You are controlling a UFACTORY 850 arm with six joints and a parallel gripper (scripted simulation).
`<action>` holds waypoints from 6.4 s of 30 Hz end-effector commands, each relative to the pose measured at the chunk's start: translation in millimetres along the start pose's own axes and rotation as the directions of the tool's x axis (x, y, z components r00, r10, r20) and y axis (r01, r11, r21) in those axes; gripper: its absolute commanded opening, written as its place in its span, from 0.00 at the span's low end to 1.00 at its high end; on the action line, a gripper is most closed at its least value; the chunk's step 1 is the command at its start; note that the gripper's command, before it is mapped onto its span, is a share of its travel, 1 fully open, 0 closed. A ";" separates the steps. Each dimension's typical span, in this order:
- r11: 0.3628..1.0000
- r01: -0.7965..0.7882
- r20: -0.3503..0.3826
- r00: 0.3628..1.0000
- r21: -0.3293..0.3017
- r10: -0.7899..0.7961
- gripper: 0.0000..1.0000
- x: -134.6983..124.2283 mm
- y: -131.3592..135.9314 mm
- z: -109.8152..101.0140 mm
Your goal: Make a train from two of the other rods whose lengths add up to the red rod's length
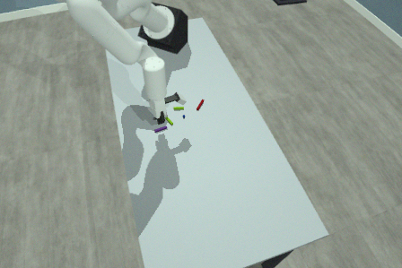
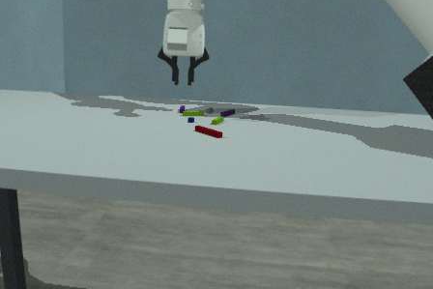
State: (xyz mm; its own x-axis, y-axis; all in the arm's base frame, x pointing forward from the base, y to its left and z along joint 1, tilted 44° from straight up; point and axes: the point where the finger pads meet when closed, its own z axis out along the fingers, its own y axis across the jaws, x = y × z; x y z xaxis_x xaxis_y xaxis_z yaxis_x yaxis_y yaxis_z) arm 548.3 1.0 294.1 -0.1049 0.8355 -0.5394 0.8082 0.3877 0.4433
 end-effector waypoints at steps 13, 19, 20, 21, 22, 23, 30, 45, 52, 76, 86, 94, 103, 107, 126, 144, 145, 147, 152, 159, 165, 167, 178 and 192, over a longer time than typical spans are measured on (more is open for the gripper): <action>1.000 -0.001 0.000 1.000 -0.001 0.001 0.24 -0.1 0.6 -0.4; 1.000 -0.001 0.000 1.000 -0.001 0.001 0.24 -0.1 0.6 -0.4; 1.000 -0.001 0.000 1.000 -0.001 0.001 0.24 -0.1 0.6 -0.4; 1.000 -0.001 0.000 1.000 -0.001 0.001 0.24 -0.1 0.6 -0.4; 1.000 -0.001 0.000 1.000 -0.001 0.001 0.24 -0.1 0.6 -0.4; 1.000 -0.001 0.000 1.000 -0.001 0.001 0.24 -0.1 0.6 -0.4; 1.000 -0.001 0.000 1.000 -0.001 0.001 0.24 -0.1 0.6 -0.1; 1.000 -0.001 0.000 1.000 -0.002 0.001 0.24 -0.1 0.5 7.8; 1.000 -0.001 0.000 1.000 -0.002 0.001 0.24 -0.1 0.5 15.7; 1.000 -0.001 0.000 1.000 -0.002 0.001 0.24 -0.1 0.4 46.3; 1.000 -0.001 0.000 1.000 -0.002 0.001 0.24 -0.1 0.4 51.5; 1.000 -0.001 0.000 1.000 -0.002 0.001 0.24 -0.1 0.3 52.0; 1.000 -0.001 0.000 1.000 -0.002 0.001 0.24 -0.1 0.3 52.0; 1.000 -0.001 0.000 1.000 -0.002 0.001 0.24 -0.1 0.3 52.0; 1.000 -0.001 0.000 1.000 -0.002 0.001 0.24 -0.1 0.3 52.0; 1.000 -0.001 0.000 1.000 -0.002 0.001 0.24 -0.2 0.9 52.0; 1.000 -0.001 0.000 1.000 -0.002 0.001 0.24 -0.2 0.9 52.0; 1.000 -0.001 0.000 1.000 -0.002 0.001 0.24 -0.2 0.9 52.0; 1.000 -0.001 0.000 1.000 -0.002 0.001 0.24 -0.2 0.9 52.0; 1.000 -0.001 0.000 1.000 -0.002 0.001 0.24 -0.2 0.9 52.0; 1.000 -0.001 0.000 1.000 -0.002 0.001 0.24 -0.2 0.9 52.0; 1.000 -0.001 0.000 1.000 -0.002 0.001 0.24 -0.2 0.9 52.0; 1.000 -0.001 0.000 1.000 -0.002 0.001 0.24 -0.2 0.9 52.0; 1.000 -0.001 0.000 1.000 -0.002 0.001 0.24 -0.2 0.9 56.4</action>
State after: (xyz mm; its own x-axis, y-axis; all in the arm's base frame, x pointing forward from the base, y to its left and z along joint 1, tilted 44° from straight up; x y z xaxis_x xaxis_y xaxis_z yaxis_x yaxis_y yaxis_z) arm 580.3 -20.2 255.2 -0.1043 0.8356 -0.5393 0.8079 0.3874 0.4440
